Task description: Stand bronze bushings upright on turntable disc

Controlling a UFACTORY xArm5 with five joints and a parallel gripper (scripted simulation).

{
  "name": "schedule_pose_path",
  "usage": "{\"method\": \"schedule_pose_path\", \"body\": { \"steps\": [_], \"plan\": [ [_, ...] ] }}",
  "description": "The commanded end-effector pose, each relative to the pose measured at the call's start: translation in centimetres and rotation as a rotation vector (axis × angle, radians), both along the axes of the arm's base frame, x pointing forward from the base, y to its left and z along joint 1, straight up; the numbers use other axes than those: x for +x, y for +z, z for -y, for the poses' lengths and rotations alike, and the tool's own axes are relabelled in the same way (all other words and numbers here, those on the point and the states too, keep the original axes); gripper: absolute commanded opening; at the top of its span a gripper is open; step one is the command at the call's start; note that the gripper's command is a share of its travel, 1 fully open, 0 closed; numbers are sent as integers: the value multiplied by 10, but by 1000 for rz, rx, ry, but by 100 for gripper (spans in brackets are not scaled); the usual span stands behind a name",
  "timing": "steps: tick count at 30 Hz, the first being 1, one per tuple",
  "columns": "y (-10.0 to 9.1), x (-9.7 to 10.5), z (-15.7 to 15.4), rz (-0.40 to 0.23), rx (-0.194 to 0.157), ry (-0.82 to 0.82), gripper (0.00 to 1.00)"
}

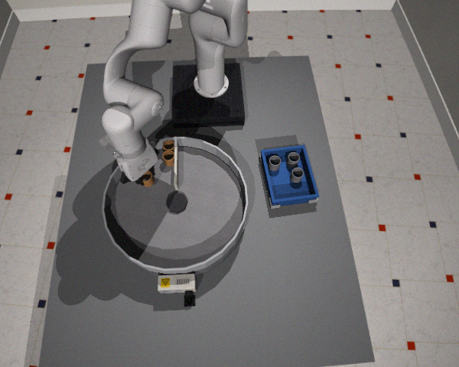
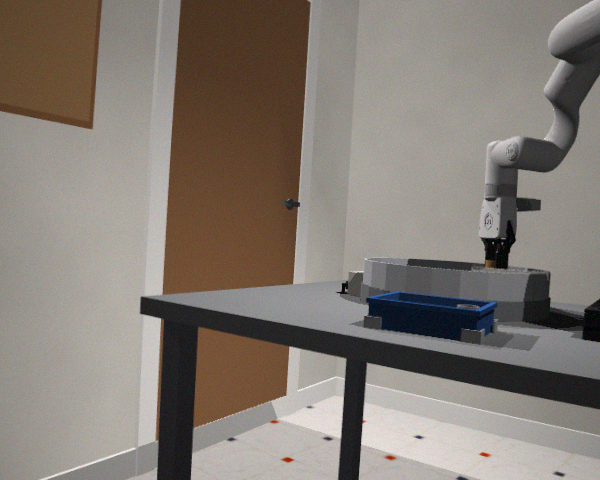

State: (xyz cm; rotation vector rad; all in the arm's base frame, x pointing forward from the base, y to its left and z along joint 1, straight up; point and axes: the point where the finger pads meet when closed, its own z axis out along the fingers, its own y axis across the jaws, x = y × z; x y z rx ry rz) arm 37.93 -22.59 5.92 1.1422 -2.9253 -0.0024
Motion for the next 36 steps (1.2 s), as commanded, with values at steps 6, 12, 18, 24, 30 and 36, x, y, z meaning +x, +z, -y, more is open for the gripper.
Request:
{"method": "schedule_pose_path", "body": {
  "steps": [6, 12, 18, 24, 30, 36],
  "plan": [
    [-9, 2, 1, 4, -3, 0, 0],
    [-11, 2, 1, 4, -3, 0, 0],
    [-11, 2, 1, 4, -3, 0, 0],
    [-11, 2, 1, 4, -3, 0, 0],
    [-11, 2, 1, 4, -3, 0, 0],
    [-12, 2, 1, 4, -3, 0, 0]
  ]
}}
